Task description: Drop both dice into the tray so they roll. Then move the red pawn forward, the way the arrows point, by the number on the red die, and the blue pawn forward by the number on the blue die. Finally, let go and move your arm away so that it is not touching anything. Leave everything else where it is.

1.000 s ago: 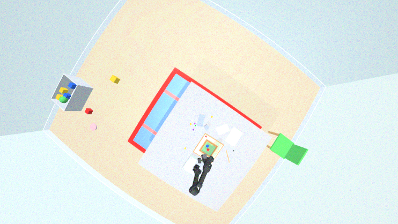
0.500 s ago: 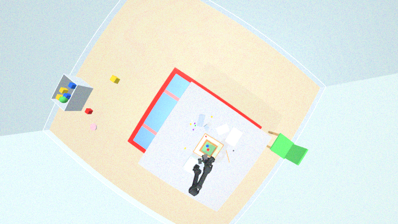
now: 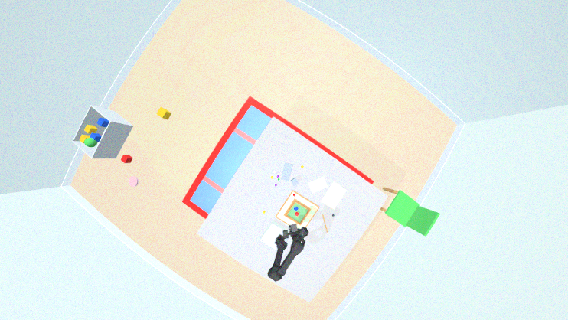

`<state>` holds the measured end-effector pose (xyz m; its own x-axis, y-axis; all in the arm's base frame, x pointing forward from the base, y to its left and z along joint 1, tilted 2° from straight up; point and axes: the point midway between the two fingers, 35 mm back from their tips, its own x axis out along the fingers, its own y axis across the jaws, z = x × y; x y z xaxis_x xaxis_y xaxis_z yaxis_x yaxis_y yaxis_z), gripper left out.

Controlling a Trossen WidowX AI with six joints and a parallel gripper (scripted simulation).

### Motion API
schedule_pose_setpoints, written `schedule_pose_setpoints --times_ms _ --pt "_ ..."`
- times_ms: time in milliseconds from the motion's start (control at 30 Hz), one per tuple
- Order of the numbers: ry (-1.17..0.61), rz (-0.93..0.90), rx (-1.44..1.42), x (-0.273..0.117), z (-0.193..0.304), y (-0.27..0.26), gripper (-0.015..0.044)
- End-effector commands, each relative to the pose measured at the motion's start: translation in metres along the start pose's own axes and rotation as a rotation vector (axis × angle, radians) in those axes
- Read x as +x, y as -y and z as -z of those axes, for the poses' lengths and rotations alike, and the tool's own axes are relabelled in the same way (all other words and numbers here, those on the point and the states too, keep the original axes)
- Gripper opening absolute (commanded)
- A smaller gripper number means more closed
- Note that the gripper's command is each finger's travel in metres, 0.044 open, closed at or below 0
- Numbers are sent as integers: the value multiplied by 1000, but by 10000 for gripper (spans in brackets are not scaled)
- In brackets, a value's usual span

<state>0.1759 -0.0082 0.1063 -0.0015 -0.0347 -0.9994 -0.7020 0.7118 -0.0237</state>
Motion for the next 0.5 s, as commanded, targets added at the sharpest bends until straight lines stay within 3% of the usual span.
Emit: schedule_pose_setpoints --times_ms 0,467 --pt "2 8 3 -21 2 -1 0" --pt "1 10 3 0 17 25 0"
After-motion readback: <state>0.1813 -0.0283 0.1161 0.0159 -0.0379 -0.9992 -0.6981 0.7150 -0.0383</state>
